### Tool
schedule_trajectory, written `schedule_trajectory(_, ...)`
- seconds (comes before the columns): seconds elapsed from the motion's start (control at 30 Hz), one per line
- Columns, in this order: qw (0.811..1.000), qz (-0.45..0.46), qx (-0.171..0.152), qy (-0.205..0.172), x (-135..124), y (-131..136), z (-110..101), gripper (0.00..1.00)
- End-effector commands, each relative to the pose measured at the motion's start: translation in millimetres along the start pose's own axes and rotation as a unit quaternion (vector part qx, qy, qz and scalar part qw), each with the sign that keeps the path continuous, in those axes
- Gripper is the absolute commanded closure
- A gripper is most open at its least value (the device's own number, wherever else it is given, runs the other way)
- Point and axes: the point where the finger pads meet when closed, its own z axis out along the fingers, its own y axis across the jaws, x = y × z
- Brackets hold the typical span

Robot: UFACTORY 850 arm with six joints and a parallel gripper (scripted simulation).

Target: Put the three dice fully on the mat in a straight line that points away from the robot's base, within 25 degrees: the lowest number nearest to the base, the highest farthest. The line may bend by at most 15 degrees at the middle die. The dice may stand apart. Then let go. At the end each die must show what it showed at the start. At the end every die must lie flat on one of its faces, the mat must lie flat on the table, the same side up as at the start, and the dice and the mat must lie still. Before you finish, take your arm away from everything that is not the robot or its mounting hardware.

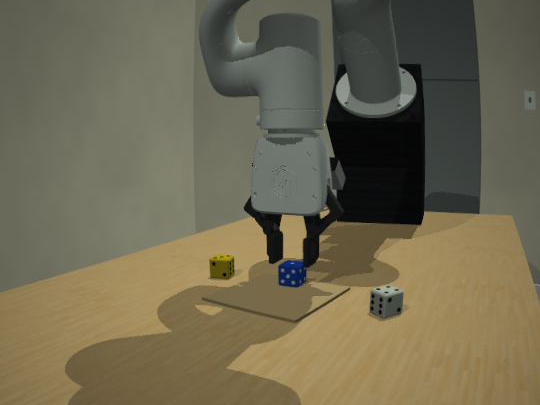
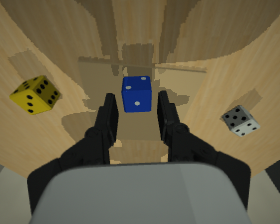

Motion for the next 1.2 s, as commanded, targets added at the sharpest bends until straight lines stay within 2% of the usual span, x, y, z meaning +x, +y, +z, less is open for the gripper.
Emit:
schedule_trajectory(0.0, 1.000, 0.000, 0.000, 0.000, 0, 0, -27, 0.53)
schedule_trajectory(0.1, 1.000, 0.000, 0.000, 0.000, 0, 0, -42, 0.53)
schedule_trajectory(0.17, 1.000, 0.000, 0.000, 0.000, 0, 0, -42, 0.53)
schedule_trajectory(0.33, 1.000, 0.000, 0.000, 0.000, 0, 0, -59, 0.53)
schedule_trajectory(0.53, 1.000, 0.000, 0.000, 0.000, 0, 0, -64, 0.53)
schedule_trajectory(0.57, 1.000, 0.000, 0.000, 0.000, 0, 0, -64, 0.00)
schedule_trajectory(1.17, 1.000, 0.000, 0.000, 0.000, 0, 0, -64, 0.00)
